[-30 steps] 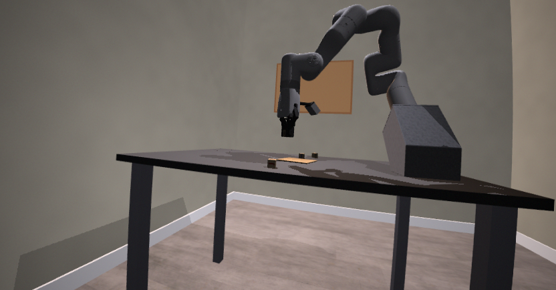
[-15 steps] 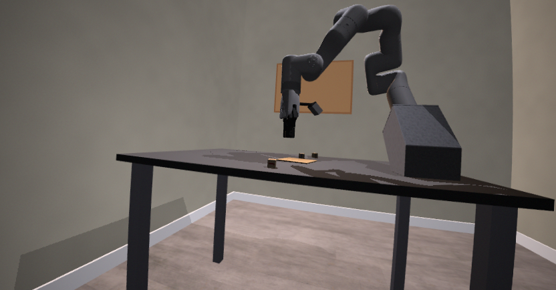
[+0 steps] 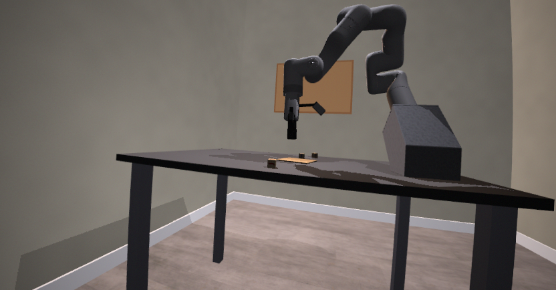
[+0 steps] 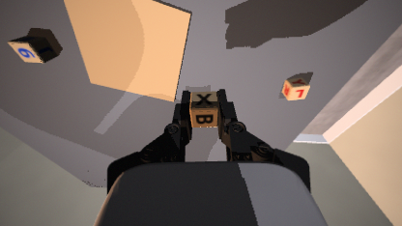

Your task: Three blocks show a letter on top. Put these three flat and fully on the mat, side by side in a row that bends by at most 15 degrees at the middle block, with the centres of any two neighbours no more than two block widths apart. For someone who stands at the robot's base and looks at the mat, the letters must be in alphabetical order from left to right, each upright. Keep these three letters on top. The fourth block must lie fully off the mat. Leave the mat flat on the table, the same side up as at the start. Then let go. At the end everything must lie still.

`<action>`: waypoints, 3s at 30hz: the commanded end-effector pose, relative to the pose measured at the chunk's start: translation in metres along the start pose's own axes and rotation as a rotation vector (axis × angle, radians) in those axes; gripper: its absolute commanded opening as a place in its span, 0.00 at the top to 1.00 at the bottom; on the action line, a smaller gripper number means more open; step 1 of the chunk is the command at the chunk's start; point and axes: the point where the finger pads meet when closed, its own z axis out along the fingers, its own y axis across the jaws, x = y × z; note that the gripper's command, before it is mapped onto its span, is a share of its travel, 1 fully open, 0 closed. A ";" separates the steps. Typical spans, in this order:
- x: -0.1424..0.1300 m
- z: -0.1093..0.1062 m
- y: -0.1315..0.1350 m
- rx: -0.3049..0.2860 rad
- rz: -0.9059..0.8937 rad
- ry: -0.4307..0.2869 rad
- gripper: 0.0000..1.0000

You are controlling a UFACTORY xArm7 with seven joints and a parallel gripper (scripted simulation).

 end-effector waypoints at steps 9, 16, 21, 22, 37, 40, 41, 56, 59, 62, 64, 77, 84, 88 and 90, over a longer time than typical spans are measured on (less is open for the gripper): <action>0.004 0.000 -0.015 0.008 0.331 0.003 0.79; 0.008 0.000 -0.026 0.009 0.587 0.004 0.79; 0.009 -0.001 -0.033 0.007 0.747 0.002 0.79; 0.010 -0.001 -0.034 0.007 0.780 0.002 0.79; 0.013 -0.005 -0.051 -0.009 1.227 -0.005 0.79; 0.013 -0.006 -0.055 -0.015 1.323 -0.007 0.79; 0.014 -0.007 -0.056 -0.017 1.355 -0.007 0.79; 0.014 -0.012 -0.066 -0.044 1.663 -0.010 0.79; 0.014 -0.012 -0.066 -0.044 1.663 -0.010 0.79; 0.014 -0.012 -0.066 -0.044 1.663 -0.010 0.79; 0.014 -0.012 -0.066 -0.044 1.663 -0.010 0.79; 0.014 -0.006 -0.066 -0.042 1.677 -0.008 0.79; 0.013 0.020 -0.065 -0.042 1.677 -0.008 0.79; 0.012 0.041 -0.065 -0.042 1.677 -0.008 0.79; 0.012 0.051 -0.065 -0.042 1.677 -0.008 0.79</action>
